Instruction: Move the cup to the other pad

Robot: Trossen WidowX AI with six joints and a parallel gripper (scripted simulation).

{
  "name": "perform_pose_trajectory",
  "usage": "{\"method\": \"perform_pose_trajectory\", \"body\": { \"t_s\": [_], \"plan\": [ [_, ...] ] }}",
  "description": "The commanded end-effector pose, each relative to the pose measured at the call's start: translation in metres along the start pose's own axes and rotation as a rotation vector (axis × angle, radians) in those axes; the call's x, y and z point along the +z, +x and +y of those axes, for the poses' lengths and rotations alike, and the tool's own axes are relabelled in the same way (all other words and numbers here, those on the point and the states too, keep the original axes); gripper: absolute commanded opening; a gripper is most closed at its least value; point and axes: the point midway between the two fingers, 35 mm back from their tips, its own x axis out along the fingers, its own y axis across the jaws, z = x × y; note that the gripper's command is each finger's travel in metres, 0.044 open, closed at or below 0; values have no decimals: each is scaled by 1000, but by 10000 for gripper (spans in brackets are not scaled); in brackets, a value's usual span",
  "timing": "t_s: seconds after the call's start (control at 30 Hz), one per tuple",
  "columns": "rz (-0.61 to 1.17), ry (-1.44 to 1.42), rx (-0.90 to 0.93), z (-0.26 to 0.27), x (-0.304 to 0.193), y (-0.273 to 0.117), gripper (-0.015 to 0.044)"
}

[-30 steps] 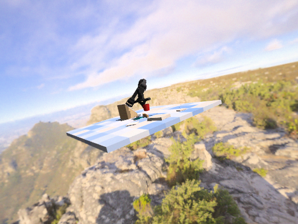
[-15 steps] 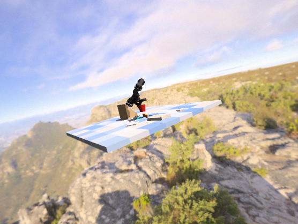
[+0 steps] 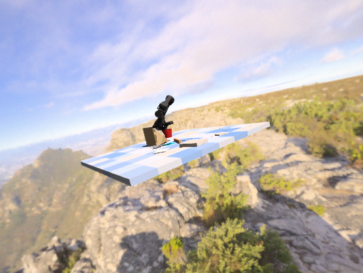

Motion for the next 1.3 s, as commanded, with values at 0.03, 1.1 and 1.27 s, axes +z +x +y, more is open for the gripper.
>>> {"method": "perform_pose_trajectory", "body": {
  "t_s": [0.03,1.1,1.27],
  "plan": [
    [4,-1,-7,-14,6,3,0],
    [5,-1,-6,-16,7,48,0],
    [6,-1,-6,-16,6,53,0]
  ]
}}
